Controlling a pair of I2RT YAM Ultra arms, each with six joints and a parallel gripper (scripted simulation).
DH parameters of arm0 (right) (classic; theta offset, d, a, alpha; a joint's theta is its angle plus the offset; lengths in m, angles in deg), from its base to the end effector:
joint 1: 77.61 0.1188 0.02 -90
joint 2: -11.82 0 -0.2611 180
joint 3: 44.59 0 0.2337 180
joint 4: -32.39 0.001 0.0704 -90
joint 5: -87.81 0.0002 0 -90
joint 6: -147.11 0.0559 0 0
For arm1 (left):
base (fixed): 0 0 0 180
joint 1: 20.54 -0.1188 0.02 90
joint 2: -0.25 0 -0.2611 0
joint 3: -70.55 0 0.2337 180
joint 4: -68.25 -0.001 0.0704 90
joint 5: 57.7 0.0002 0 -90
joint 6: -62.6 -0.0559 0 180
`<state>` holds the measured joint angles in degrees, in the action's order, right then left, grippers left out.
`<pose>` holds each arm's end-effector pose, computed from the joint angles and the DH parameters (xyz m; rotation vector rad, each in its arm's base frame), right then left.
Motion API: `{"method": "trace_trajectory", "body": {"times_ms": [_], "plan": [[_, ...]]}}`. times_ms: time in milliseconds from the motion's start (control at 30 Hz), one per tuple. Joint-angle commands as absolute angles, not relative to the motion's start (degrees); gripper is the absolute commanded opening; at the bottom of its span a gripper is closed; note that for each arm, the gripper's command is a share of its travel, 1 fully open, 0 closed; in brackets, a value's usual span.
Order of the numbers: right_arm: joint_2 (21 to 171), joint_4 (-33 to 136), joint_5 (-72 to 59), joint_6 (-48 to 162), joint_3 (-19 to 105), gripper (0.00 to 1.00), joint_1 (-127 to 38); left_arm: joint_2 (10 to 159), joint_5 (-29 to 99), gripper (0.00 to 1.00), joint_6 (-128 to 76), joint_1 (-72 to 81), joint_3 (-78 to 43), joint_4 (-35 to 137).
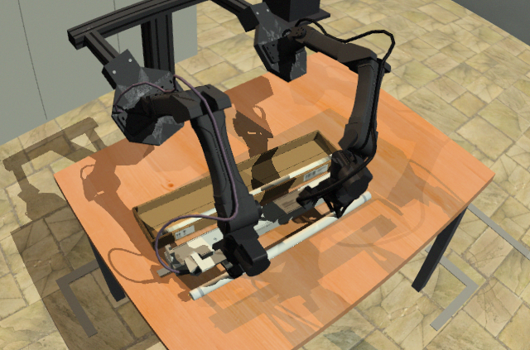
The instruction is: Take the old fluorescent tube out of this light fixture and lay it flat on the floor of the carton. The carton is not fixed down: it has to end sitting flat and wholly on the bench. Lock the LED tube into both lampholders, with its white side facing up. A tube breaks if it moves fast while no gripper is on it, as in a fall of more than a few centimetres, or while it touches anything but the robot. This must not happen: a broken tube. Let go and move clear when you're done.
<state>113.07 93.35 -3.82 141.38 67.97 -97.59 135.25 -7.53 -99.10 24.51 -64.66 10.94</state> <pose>0.3596 -0.1280 0.3243 1.9734 1.5515 0.5210 0.3791 -0.3277 0.2090 2.0226 1.5649 1.0695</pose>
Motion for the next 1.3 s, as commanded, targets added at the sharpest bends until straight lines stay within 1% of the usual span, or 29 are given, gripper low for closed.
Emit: {"method": "trace_trajectory", "body": {"times_ms": [0, 133, 233, 333, 433, 533, 733, 933, 1033, 1267], "plan": [[114.09, 96.19, -2.73, 141.67, 70.78, 0.11, -97.00, 136.39, -6.08, 0.11, -97.71, 26.02, -68.96, 7.71], [111.52, 96.70, -2.80, 141.79, 70.96, 0.11, -96.80, 136.68, -6.07, 0.11, -97.47, 26.01, -69.50, 6.92], [112.47, 96.80, -2.77, 141.72, 70.99, 0.11, -97.18, 135.39, -6.02, 0.11, -97.41, 25.99, -69.72, 6.97], [114.78, 97.23, -2.71, 141.78, 71.35, 0.11, -96.92, 137.26, -5.99, 0.11, -97.22, 25.71, -69.74, 6.38], [112.01, 96.97, -2.75, 141.68, 69.84, 0.11, -96.85, 134.18, -6.03, 0.11, -97.35, 25.59, -69.72, 6.94], [114.88, 97.39, -2.69, 141.73, 71.44, 0.11, -97.04, 136.98, -5.95, 0.11, -97.17, 25.06, -70.12, 6.29], [114.87, 98.51, -2.65, 141.76, 71.82, 0.11, -97.04, 137.43, -5.73, 0.11, -96.84, 24.93, -70.64, 4.78], [115.78, 100.94, -2.52, 141.90, 74.06, 0.11, -96.58, 138.51, -5.11, 0.11, -96.17, 24.97, -73.72, 1.45], [113.25, 100.16, -2.59, 141.81, 74.17, 0.11, -97.62, 137.49, -5.28, 0.11, -96.37, 25.73, -74.27, 2.33], [115.94, 100.42, -2.64, 141.82, 74.73, 0.11, -97.90, 138.44, -5.38, 0.11, -96.27, 25.80, -74.89, 1.90]]}}
